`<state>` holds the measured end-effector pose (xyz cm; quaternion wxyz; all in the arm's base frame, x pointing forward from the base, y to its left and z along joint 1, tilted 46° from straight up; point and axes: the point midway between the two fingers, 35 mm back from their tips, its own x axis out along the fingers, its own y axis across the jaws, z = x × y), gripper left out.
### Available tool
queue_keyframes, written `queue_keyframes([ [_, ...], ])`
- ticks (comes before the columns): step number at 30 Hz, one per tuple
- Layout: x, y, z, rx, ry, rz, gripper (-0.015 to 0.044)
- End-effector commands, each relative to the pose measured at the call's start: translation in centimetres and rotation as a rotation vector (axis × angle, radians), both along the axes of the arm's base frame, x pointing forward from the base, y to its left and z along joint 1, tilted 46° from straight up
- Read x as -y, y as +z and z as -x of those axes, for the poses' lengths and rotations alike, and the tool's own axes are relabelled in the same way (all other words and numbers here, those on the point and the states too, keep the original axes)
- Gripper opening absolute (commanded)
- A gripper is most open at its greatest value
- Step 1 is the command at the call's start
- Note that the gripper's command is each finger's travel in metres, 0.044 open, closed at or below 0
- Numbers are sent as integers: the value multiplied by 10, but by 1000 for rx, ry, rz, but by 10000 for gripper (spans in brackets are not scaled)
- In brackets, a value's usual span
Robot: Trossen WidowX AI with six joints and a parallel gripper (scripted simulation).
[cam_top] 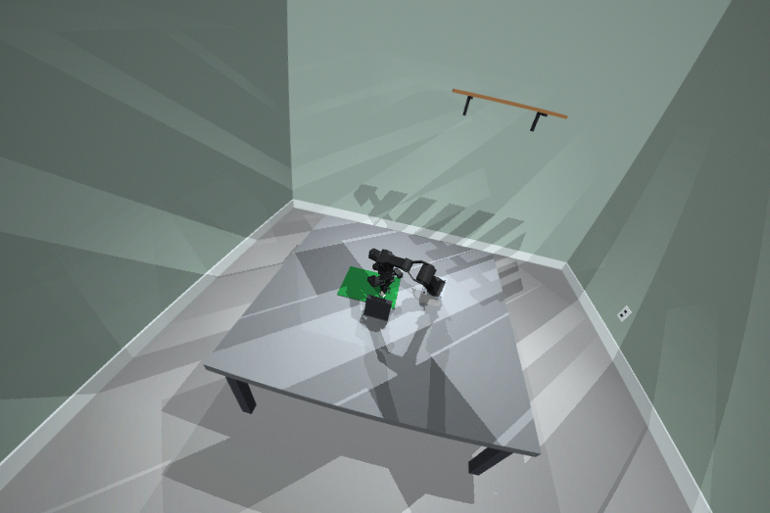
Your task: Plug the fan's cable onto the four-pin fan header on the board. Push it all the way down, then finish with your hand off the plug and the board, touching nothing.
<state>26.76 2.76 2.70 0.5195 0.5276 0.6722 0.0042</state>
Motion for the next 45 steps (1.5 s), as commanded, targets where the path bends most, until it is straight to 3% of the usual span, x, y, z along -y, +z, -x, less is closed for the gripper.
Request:
queue_keyframes([
  [1, -1, -1, 1, -7, 0, -4, 0],
  [45, -9, -8, -2, 0, 6, -4, 0],
])
